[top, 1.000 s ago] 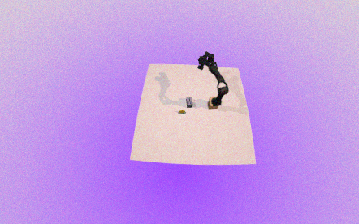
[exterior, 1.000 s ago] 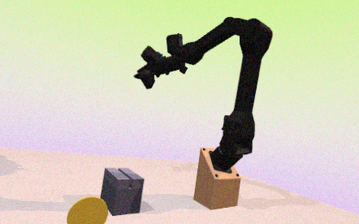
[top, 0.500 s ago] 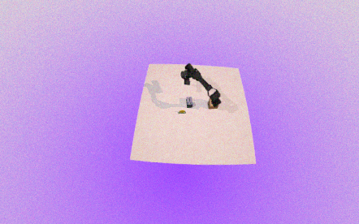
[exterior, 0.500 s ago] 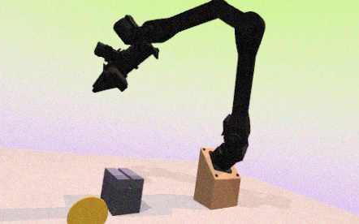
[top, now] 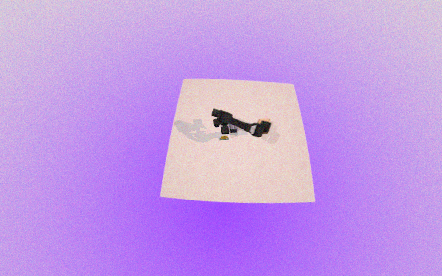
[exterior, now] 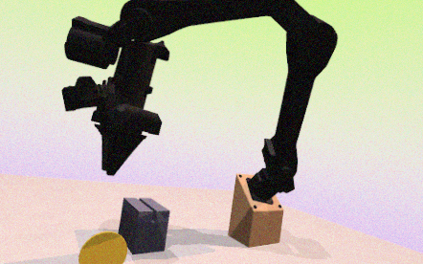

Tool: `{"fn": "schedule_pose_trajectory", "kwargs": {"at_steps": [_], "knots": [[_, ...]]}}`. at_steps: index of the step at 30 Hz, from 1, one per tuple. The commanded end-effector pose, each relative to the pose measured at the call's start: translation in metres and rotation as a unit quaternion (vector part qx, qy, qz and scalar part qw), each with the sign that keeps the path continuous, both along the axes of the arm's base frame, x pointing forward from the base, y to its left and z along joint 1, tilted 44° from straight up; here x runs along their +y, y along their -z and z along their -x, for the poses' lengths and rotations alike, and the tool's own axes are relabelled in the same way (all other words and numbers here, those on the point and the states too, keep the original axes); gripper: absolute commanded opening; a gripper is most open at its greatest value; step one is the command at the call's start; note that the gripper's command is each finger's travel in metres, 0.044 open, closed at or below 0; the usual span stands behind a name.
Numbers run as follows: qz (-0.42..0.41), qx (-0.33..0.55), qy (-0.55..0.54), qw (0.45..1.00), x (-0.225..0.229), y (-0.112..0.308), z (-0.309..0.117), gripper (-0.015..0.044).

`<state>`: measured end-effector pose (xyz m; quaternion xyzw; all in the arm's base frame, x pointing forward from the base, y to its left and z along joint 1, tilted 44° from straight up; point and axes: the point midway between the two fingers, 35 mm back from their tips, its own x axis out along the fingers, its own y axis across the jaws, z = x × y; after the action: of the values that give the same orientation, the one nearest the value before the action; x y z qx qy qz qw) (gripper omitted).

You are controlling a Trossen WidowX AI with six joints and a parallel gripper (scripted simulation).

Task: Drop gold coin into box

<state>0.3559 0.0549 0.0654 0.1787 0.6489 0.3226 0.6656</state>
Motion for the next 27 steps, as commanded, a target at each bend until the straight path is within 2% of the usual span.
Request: {"fn": "schedule_pose_trajectory", "kwargs": {"at_steps": [1, 6, 10, 27], "knots": [[-0.012, 0.040, -0.015, 0.999, 0.030, -0.016, 0.011, 0.0161], [-0.012, 0.041, -0.016, 0.999, 0.034, -0.016, 0.011, 0.0161], [-0.013, 0.041, -0.016, 0.999, 0.057, 0.006, 0.015, 0.0161], [-0.012, 0.039, -0.017, 0.999, 0.077, 0.026, 0.018, 0.0161]]}}
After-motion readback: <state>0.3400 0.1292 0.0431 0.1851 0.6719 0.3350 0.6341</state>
